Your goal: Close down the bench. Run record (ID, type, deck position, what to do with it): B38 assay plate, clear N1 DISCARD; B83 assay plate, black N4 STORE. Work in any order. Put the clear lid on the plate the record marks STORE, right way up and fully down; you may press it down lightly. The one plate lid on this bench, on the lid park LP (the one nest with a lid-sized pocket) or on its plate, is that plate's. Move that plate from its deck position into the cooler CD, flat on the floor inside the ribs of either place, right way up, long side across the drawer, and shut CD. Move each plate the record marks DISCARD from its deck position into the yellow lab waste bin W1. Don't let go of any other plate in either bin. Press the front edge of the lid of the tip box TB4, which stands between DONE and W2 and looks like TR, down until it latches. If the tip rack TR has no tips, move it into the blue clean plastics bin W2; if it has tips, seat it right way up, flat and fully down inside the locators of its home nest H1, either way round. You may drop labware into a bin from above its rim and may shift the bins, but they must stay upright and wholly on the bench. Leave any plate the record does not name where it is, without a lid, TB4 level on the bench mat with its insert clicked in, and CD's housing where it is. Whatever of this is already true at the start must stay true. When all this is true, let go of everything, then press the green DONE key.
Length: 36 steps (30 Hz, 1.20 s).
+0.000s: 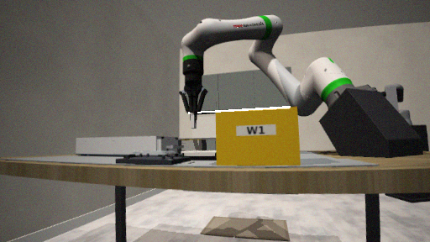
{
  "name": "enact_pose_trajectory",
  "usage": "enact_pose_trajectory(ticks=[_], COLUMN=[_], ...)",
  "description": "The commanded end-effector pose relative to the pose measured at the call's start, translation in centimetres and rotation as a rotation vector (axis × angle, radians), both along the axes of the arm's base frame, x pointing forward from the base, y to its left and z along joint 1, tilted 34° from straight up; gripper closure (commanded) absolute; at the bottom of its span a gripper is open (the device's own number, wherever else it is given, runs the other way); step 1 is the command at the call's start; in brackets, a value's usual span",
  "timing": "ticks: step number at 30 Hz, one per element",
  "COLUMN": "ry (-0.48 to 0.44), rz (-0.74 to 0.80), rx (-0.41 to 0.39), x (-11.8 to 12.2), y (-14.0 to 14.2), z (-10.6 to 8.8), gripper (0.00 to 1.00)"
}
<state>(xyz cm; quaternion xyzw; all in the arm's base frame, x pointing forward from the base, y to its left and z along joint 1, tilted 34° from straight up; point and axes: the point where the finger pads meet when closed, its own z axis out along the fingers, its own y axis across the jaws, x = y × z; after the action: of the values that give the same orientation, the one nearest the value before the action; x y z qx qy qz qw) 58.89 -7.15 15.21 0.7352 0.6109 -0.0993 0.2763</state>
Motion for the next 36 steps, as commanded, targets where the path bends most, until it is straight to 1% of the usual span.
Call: enact_pose_trajectory(ticks=[1, 6, 7, 15, 17, 32, 34, 36], ry=[0.0, 0.0, -0.018, -0.159, -0.159, -0.422, -0.422, -0.458], rz=[0.0, 0.0, -0.027, -0.248, -0.248, -0.662, -0.662, -0.717], rx=[0.0, 0.0, 0.006, 0.058, 0.058, 0.154, 0.154, 0.166], x=[0.0, 0.0, 0.2, 2.0, 2.0, 5.3, 5.3, 5.8], y=[0.0, 0.0, 0.3, 2.9, 2.9, 7.6, 7.6, 8.2], z=[0.0, 0.0, -0.1, -1.0, -1.0, -2.6, -2.6, -2.8], gripper=[1.0, 1.0, 0.34, 0.34, 0.34, 0.34, 0.34, 0.34])
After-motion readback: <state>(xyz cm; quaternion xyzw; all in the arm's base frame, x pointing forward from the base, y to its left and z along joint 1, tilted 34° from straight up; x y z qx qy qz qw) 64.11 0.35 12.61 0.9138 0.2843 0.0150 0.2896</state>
